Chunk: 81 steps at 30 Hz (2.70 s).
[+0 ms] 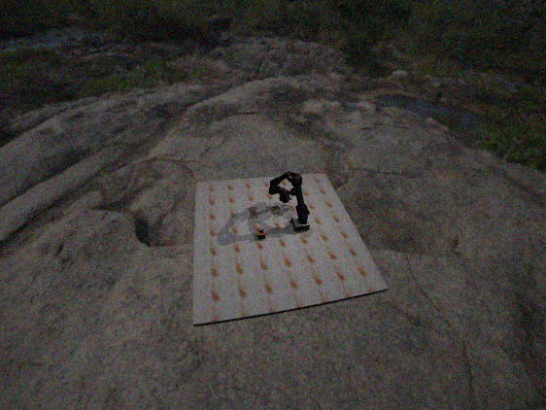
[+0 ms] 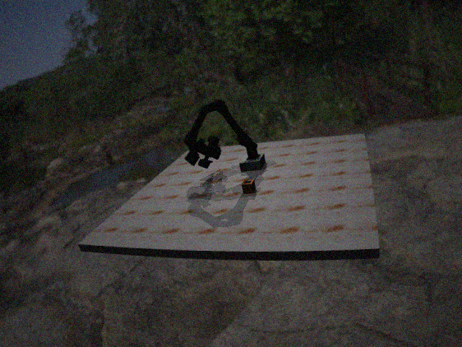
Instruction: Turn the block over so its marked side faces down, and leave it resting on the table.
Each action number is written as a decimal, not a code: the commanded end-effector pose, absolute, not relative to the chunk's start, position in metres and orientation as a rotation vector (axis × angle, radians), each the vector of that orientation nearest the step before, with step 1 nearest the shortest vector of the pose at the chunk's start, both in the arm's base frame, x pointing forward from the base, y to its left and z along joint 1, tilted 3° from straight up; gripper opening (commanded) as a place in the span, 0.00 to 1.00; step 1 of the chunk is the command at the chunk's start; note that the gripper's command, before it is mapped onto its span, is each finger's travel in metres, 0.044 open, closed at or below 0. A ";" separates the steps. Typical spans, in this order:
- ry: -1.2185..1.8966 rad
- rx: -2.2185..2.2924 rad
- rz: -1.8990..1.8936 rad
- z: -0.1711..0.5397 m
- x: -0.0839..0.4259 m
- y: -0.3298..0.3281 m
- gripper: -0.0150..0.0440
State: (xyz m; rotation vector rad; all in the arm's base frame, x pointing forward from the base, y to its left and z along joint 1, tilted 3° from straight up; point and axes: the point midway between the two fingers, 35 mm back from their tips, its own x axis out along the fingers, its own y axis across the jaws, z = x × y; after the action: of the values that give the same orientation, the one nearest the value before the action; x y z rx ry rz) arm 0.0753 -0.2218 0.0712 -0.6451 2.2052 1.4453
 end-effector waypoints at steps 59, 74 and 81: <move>1.519 -0.172 0.108 0.056 0.329 0.125 1.00; 1.519 -0.172 0.108 0.032 0.331 0.124 1.00; 1.519 -0.172 0.108 0.021 0.331 0.124 1.00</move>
State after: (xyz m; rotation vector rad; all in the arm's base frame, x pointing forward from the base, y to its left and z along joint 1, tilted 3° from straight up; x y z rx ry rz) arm 0.3337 0.1238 0.0287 -0.1717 1.5049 0.1043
